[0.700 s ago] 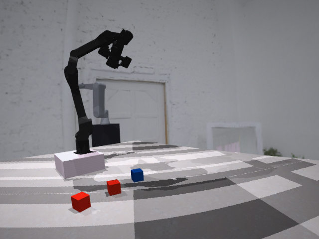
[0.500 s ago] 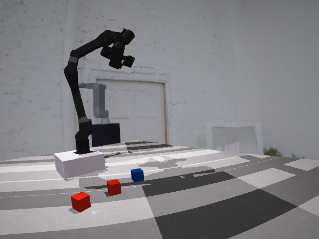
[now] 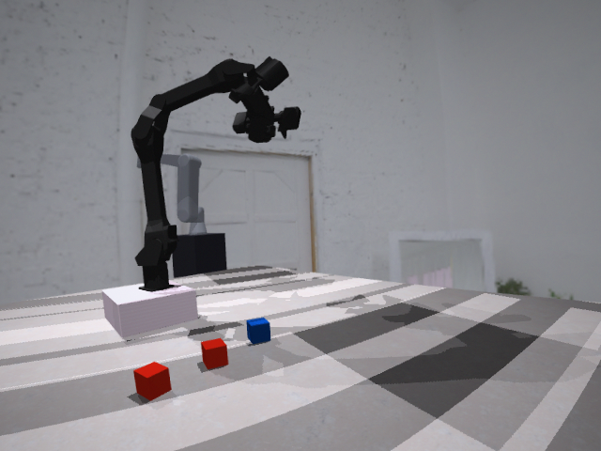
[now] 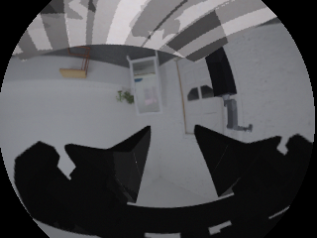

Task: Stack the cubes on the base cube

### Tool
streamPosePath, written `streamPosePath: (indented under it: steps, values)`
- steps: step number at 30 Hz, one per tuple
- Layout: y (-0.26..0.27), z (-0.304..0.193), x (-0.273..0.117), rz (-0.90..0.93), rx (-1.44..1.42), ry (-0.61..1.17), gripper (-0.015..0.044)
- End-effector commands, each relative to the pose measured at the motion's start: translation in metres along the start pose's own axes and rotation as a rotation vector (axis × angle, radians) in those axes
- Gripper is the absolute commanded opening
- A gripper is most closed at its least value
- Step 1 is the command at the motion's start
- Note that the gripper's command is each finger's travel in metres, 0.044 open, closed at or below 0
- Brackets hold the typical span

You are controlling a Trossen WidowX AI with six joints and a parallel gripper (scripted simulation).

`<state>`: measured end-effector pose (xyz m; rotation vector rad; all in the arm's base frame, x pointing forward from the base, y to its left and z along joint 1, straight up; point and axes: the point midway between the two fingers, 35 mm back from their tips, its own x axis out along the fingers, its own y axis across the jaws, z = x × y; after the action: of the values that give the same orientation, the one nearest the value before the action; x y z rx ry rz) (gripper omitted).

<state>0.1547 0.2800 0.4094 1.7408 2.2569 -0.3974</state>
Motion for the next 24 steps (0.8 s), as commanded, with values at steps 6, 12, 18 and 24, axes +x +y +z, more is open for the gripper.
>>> streamPosePath:
  steps: [6,12,18,24]
  values:
    - [0.100,0.086,-0.047,0.303,-0.074,-0.233,0.0265]
    - [0.143,0.151,-0.095,0.431,-0.093,-0.422,0.0265]
    - [0.164,0.220,-0.152,0.498,-0.087,-0.625,0.0265]
    - [0.162,0.290,-0.211,0.502,-0.056,-0.823,0.0265]
